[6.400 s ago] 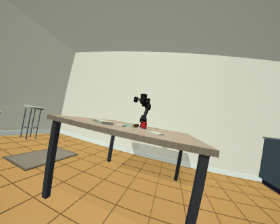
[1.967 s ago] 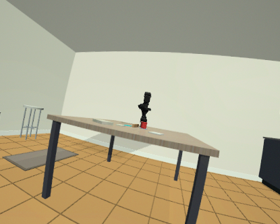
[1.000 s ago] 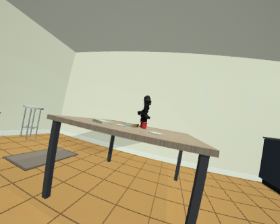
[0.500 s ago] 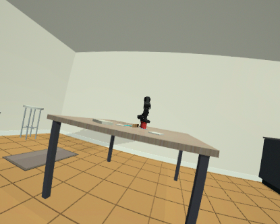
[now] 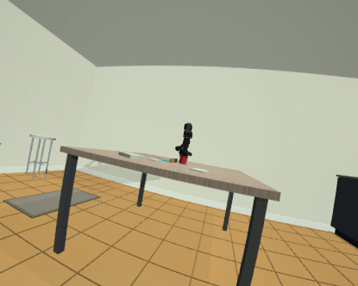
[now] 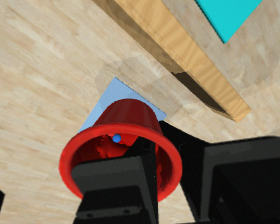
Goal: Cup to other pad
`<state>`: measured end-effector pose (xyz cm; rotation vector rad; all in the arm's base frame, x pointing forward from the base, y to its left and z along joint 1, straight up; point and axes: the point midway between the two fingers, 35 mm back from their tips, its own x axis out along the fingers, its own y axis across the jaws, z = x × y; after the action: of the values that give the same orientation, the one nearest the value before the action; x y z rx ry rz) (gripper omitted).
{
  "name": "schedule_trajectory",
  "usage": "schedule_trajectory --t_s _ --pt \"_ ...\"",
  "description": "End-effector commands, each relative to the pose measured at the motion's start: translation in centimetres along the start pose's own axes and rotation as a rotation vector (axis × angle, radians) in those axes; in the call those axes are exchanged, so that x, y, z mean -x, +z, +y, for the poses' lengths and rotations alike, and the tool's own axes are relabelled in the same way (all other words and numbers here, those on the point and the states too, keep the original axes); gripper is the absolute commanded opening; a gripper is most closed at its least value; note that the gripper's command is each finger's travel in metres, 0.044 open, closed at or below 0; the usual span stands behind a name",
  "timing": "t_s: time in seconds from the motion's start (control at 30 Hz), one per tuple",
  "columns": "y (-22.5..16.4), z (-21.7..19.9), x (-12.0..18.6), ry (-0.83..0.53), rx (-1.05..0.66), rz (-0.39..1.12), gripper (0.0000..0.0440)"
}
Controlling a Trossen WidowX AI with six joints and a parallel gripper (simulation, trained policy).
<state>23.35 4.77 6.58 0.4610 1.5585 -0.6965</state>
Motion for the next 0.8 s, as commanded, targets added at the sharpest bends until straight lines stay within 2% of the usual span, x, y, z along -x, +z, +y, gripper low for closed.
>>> schedule_trajectory --t_s 0.0,0.77 --pt "-0.1 -0.6 0.2 -0.007 -0.004 0.002 0.0" --pt "1.5 -2.5 6.2 0.107 -0.165 -0.035 0.0"
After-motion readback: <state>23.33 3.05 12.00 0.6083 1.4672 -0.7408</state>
